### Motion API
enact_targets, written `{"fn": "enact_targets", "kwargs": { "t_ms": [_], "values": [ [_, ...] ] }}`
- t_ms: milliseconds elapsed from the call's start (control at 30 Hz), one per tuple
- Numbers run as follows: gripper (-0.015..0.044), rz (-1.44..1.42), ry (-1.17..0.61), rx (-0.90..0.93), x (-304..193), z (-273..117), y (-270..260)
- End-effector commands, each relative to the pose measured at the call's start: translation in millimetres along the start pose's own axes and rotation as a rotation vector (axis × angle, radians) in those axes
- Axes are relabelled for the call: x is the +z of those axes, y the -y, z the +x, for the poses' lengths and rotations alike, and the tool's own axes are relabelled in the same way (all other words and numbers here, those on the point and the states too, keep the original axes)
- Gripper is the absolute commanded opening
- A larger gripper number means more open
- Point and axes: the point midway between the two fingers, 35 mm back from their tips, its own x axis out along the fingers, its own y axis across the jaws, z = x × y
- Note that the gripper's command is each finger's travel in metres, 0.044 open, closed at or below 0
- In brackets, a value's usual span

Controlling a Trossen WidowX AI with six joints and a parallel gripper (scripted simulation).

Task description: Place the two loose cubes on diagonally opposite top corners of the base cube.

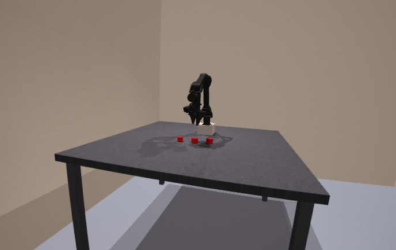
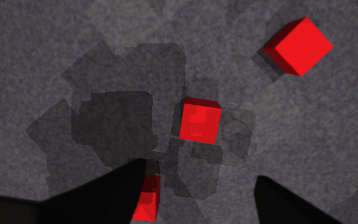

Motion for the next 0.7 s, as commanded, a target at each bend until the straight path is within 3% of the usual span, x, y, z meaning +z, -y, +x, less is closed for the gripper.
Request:
{"fn": "enact_targets", "kwargs": {
  "t_ms": [0,233,667],
  "values": [
    [0.0265,0.016,-0.017,-0.006,-2.8,5.0,2.9],
    [0.0265,0.016,-0.017,-0.006,-4.0,64.0,3.4],
    [0.0265,0.016,-0.017,-0.006,-4.5,81.0,3.7]
  ]
}}
